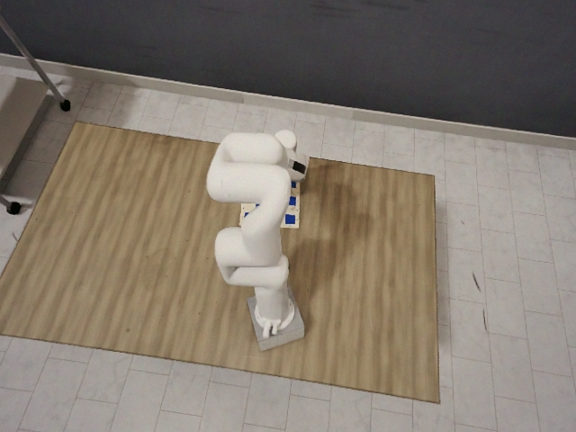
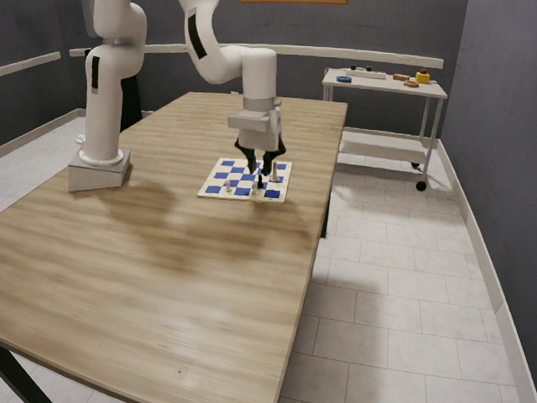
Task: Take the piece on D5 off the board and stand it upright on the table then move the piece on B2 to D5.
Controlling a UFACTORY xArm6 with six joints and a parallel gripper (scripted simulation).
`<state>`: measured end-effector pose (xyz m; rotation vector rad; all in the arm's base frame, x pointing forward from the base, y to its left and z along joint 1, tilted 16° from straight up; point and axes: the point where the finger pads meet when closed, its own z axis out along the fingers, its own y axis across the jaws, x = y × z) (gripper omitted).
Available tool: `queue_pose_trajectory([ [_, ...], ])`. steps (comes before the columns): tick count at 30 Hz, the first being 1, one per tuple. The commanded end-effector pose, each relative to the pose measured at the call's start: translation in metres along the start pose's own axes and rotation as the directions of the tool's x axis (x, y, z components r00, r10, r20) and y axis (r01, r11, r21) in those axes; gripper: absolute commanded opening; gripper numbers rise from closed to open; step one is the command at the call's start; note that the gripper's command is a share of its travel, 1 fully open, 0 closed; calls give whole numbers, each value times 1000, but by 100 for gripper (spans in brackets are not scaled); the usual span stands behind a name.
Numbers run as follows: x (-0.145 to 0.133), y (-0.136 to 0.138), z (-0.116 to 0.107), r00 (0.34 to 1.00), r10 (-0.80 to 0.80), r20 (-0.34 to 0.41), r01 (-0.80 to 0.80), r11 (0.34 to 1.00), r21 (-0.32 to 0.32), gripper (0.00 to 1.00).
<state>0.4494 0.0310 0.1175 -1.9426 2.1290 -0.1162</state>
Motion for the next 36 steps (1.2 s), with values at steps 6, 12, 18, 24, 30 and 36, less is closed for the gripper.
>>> queue_pose_trajectory([
  [6,0,-2,-1,1000,0,0,0,1000,4,35],
  [12,0,-2,-1,1000,0,0,0,1000,4,35],
  [18,0,-2,-1,1000,0,0,0,1000,4,35],
  [24,0,-2,-1,1000,0,0,0,1000,4,35],
  [30,0,-2,-1,1000,0,0,0,1000,4,35],
  [36,0,-2,6,1000,0,0,0,1000,4,35],
])
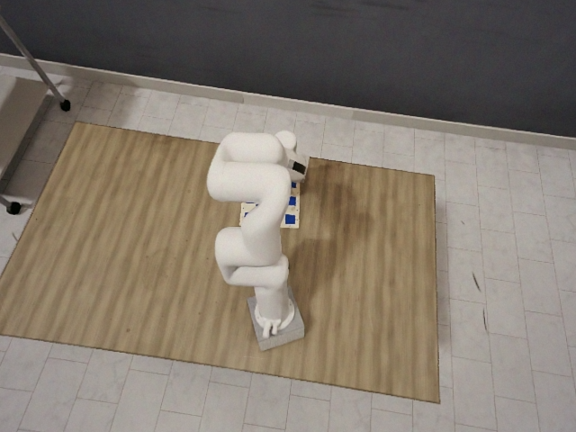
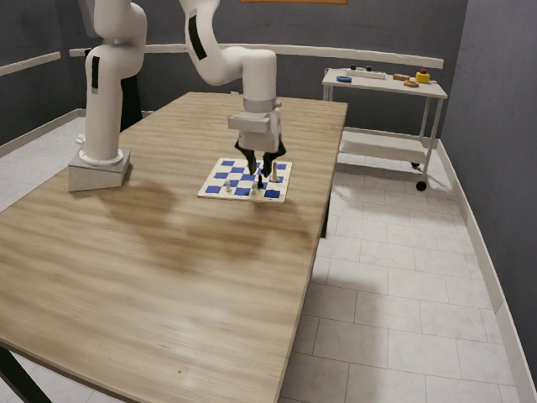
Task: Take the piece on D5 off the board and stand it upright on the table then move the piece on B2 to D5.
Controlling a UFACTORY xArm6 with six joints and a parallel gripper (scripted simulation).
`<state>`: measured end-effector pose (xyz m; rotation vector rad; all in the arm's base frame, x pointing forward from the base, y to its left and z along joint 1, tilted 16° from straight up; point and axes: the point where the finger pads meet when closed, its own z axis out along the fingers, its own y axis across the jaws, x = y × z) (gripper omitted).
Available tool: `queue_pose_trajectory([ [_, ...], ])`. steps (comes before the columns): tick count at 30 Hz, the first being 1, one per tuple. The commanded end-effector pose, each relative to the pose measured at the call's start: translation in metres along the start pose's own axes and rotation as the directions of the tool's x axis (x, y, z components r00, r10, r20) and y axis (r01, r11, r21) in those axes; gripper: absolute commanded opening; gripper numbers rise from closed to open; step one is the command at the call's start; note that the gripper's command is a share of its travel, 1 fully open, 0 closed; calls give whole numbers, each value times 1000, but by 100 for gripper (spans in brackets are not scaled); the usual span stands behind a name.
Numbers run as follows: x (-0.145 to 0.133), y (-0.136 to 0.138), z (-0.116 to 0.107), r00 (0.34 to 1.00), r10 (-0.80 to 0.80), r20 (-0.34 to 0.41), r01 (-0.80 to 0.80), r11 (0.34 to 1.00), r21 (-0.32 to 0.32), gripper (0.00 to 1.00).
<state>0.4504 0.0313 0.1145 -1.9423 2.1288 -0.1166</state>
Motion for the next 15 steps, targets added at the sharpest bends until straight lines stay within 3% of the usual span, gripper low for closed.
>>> queue_pose_trajectory([
  [1,0,-1,3,1000,0,0,0,1000,3,35],
  [15,0,-1,26,1000,0,0,0,1000,3,35],
])
